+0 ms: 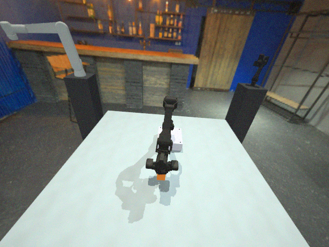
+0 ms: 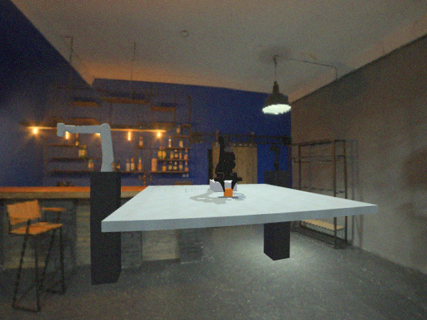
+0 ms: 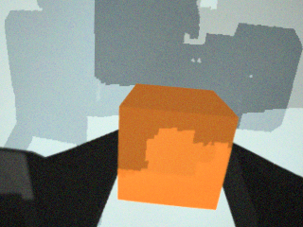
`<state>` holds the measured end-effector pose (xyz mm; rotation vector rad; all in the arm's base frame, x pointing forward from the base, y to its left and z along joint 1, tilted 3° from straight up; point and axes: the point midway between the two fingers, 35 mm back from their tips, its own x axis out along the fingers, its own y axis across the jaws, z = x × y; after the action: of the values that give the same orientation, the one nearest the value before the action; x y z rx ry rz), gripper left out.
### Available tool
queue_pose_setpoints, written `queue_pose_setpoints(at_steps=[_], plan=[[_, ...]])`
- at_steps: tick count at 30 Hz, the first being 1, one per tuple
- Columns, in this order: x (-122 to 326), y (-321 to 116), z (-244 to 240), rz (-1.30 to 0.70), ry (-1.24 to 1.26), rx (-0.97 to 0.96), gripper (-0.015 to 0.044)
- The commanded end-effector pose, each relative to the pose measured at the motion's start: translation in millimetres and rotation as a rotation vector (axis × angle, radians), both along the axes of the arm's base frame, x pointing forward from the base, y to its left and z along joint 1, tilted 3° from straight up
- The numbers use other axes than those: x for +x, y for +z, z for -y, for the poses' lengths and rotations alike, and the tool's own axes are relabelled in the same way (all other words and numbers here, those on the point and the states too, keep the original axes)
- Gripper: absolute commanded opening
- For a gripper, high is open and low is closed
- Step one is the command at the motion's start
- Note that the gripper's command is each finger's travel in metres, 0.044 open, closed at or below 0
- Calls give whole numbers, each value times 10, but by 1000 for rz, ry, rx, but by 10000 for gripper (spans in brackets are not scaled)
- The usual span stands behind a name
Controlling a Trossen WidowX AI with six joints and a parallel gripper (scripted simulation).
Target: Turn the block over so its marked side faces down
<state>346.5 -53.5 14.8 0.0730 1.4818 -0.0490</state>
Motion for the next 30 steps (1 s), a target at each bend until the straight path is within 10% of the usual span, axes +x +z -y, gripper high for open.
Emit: queue_pose_setpoints(at_steps=[1, 10, 30], plan=[[-5, -7, 3, -2, -3, -2, 137], [-17, 182, 5, -1, -3, -3, 0], [-5, 226, 12, 168, -9, -14, 0]])
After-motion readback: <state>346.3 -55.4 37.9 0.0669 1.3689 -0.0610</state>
